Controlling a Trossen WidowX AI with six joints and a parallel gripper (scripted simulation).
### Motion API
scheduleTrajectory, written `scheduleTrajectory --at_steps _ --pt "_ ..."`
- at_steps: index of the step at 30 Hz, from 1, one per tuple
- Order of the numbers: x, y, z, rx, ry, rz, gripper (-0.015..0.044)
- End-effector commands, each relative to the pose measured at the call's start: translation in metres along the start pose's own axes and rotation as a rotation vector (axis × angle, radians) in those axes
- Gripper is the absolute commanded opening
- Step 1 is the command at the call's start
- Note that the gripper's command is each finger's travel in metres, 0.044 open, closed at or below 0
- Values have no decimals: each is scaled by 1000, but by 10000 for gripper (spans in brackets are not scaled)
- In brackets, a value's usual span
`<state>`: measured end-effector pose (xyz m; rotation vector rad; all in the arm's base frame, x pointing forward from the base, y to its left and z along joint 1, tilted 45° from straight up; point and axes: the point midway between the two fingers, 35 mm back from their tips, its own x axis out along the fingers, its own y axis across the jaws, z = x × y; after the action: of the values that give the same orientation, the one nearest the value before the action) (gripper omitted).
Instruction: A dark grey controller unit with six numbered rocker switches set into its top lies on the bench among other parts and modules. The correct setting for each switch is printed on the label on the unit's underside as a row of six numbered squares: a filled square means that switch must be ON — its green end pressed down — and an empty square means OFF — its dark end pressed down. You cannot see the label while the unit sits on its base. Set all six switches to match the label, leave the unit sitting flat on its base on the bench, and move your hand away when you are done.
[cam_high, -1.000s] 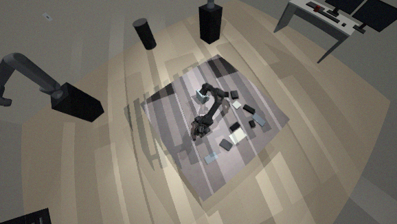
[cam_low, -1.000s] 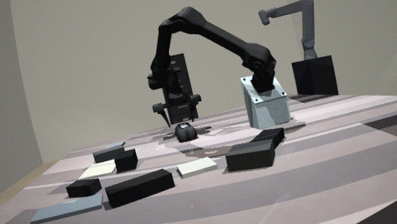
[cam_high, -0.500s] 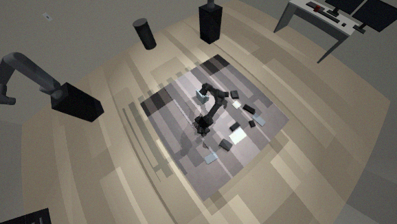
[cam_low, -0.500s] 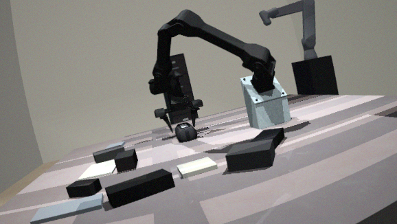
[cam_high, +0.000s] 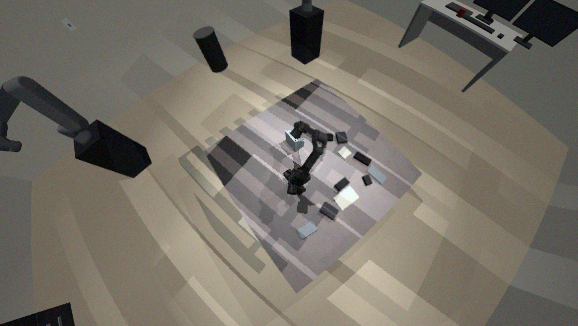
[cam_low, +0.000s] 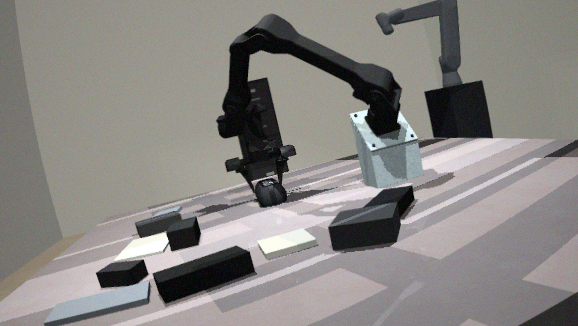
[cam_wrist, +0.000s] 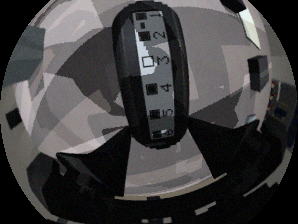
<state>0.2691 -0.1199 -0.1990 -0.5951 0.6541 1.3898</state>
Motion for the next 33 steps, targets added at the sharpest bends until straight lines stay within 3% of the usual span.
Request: scheduleTrajectory --at_steps 1,33 --pt "1 0 1 3 -5 -3 326" --pt "-19 0 7 3 -5 -3 336"
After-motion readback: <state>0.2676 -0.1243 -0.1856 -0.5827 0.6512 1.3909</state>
